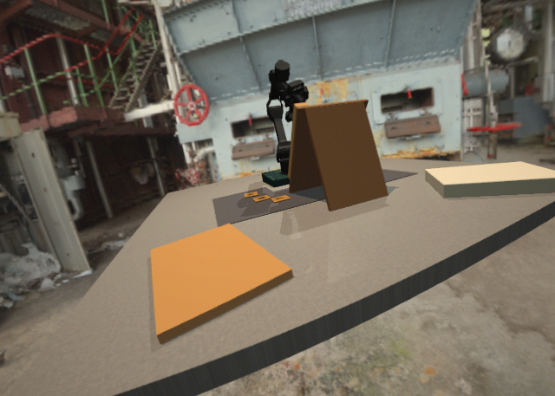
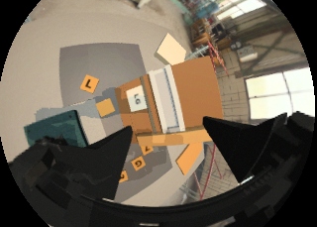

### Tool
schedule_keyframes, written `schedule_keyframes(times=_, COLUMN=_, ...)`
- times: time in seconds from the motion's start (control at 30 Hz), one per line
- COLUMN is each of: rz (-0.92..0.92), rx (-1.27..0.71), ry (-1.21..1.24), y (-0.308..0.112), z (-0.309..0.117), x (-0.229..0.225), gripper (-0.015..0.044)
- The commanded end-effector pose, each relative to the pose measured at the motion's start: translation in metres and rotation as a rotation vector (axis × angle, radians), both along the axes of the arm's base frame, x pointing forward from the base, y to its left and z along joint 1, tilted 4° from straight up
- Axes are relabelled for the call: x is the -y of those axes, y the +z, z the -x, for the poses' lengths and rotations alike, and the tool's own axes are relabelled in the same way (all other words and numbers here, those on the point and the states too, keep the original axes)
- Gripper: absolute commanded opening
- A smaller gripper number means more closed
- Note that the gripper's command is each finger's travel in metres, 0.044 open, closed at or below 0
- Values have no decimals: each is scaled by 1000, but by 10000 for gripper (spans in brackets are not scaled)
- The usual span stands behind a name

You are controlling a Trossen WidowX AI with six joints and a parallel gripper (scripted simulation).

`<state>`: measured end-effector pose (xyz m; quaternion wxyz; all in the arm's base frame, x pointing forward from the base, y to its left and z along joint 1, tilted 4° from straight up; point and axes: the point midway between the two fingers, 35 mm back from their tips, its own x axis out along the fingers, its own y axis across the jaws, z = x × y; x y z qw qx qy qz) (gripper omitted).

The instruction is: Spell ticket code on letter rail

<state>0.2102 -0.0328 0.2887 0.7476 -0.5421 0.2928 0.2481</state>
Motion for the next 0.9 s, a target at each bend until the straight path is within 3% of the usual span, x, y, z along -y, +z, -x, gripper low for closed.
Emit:
schedule_keyframes(times=0.0, rz=127, rx=69, ry=229, y=34, z=0, x=15, gripper=440)
schedule_keyframes(times=0.67, rz=127, rx=69, ry=229, y=34, z=0, x=14, gripper=440)
schedule_keyframes(times=0.87, rz=124, rx=70, ry=229, y=40, z=3, x=-16, gripper=440)
